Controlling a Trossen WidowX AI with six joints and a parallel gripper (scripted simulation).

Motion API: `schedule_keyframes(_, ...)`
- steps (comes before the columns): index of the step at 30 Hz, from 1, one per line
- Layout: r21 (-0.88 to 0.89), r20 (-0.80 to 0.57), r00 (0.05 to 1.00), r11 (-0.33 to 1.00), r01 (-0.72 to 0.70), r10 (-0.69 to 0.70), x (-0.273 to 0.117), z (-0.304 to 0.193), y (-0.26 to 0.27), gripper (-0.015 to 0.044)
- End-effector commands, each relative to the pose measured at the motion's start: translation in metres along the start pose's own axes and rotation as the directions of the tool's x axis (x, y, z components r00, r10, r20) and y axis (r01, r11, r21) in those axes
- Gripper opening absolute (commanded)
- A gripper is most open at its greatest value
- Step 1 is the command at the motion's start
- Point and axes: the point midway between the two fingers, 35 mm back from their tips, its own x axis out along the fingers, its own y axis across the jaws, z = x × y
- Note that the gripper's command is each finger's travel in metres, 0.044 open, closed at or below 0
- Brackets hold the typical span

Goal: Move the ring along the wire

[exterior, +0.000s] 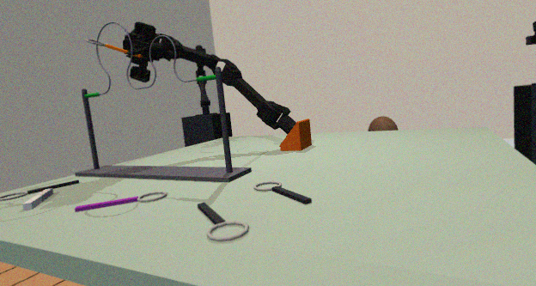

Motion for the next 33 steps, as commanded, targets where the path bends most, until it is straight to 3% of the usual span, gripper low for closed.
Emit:
schedule_keyframes(1,-0.054,0.003,1.0,0.998,0.026,-0.026,0.001,0.0,-0.003,-0.015)
schedule_keyframes(33,-0.409,0.076,0.982,0.892,0.191,-0.176,0.001,0.003,-0.018,-0.015)
